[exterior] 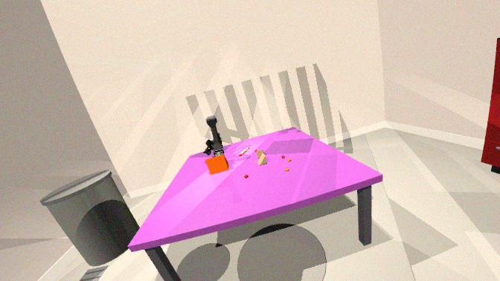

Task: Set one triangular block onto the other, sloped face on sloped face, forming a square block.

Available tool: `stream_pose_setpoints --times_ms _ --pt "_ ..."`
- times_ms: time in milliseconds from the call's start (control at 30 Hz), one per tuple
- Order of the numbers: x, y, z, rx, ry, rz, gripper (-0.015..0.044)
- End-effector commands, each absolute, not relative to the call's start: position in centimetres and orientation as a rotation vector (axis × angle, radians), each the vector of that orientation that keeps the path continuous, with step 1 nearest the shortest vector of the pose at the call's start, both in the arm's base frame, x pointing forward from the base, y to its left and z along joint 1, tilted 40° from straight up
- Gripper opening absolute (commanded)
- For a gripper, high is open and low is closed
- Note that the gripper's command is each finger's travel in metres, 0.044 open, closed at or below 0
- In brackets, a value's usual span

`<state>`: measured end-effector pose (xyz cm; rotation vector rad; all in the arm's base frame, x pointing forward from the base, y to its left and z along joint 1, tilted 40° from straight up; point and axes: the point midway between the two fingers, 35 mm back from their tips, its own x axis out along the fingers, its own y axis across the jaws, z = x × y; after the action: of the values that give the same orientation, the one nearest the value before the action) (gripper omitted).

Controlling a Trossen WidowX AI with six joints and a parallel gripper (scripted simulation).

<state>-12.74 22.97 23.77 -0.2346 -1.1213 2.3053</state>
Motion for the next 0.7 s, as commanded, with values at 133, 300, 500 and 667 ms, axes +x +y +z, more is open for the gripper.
stream_pose_setpoints --times_ms 133,300,500,667 --pt "-10.7 24.8 24.2 -0.284 -1.059 2.235 0.044" --pt "-6.9 27.7 25.0 -0.367 -0.942 2.115 0.044" --pt "1.3 31.6 26.3 -0.489 -0.726 1.9 0.044" --pt "8.6 33.0 26.9 -0.562 -0.557 1.722 0.044"
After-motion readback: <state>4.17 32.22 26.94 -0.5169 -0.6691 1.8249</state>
